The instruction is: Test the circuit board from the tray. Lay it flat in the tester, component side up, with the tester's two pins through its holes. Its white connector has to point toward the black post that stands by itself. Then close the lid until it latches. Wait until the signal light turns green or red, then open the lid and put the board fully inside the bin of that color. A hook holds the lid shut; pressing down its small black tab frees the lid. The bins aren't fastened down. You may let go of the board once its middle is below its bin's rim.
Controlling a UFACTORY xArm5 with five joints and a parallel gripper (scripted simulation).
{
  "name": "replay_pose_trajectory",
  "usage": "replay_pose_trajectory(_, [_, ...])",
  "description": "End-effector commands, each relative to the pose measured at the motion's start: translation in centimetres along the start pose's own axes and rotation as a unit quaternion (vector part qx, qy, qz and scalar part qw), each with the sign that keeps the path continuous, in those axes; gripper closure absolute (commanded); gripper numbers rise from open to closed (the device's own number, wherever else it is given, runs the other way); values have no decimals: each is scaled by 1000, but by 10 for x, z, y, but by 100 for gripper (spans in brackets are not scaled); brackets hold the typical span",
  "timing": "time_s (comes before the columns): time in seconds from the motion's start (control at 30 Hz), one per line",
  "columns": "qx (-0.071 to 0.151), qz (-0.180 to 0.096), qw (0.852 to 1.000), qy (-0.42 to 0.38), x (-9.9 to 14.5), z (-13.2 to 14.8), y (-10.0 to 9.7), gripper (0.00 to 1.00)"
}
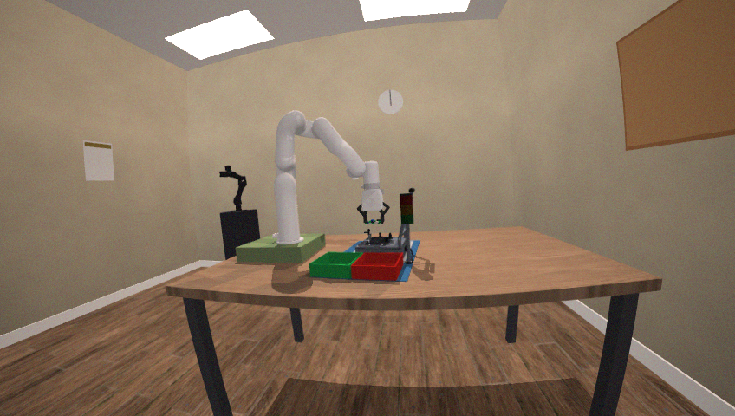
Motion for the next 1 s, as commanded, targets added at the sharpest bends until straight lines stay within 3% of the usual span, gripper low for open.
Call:
replay_pose_trajectory(0.0, [2,1,1000,-1,-1,1,-1,21])
replay_pose_trajectory(0.63, [2,1,999,-48,-1,1,-1,21])
replay_pose_trajectory(0.97, [2,1,991,-135,-1,1,-1,21])
Point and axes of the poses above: the point where the finger pads meet when closed, its own y axis out along the fingers, its own z axis across the jaws, x = y × z, the point moved 3 cm from there along -y, back along the fingers, and after that the axes turned 5 degrees about y, right-handed, at the moved point
